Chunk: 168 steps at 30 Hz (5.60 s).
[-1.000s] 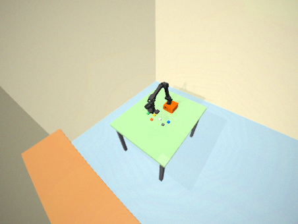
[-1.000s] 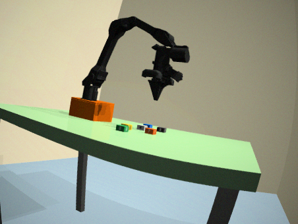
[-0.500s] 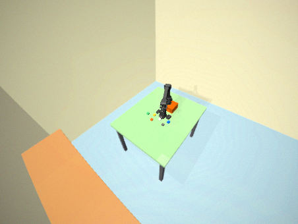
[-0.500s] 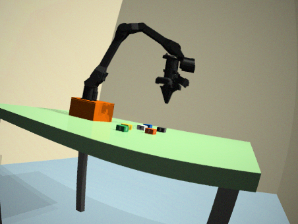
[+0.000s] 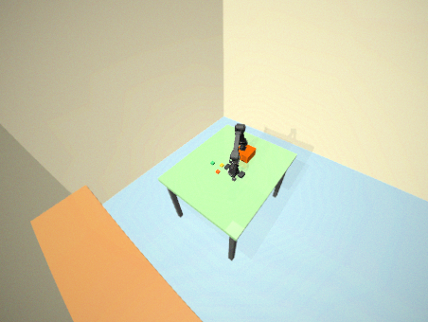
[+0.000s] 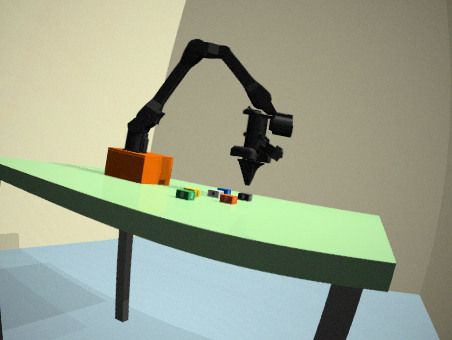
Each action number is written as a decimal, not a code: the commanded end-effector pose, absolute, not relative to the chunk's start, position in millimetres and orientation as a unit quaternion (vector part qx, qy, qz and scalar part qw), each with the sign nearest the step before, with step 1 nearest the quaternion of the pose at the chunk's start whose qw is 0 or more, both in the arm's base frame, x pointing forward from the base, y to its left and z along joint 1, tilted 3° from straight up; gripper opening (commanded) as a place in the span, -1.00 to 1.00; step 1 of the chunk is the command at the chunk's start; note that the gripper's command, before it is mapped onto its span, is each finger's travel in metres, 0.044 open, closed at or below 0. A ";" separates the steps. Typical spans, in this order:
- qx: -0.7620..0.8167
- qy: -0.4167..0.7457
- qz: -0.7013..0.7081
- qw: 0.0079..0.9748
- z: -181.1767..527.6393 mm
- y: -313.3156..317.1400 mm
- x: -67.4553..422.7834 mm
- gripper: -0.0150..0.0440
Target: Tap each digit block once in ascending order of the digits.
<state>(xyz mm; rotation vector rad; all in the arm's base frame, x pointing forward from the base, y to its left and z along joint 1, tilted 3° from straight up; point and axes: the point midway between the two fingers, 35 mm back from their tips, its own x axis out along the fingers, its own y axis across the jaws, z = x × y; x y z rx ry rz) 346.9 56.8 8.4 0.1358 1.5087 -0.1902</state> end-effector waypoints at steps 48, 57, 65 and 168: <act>0.058 0.682 -0.089 0.724 89.6 -8.8 276.0 -0.42; 0.058 0.682 -0.089 0.724 11.6 -14.0 278.6 -0.42; 0.058 0.682 -0.089 0.724 7.3 -14.2 278.4 -0.42; 0.056 0.680 -0.091 0.725 46.6 -107.2 326.7 -0.42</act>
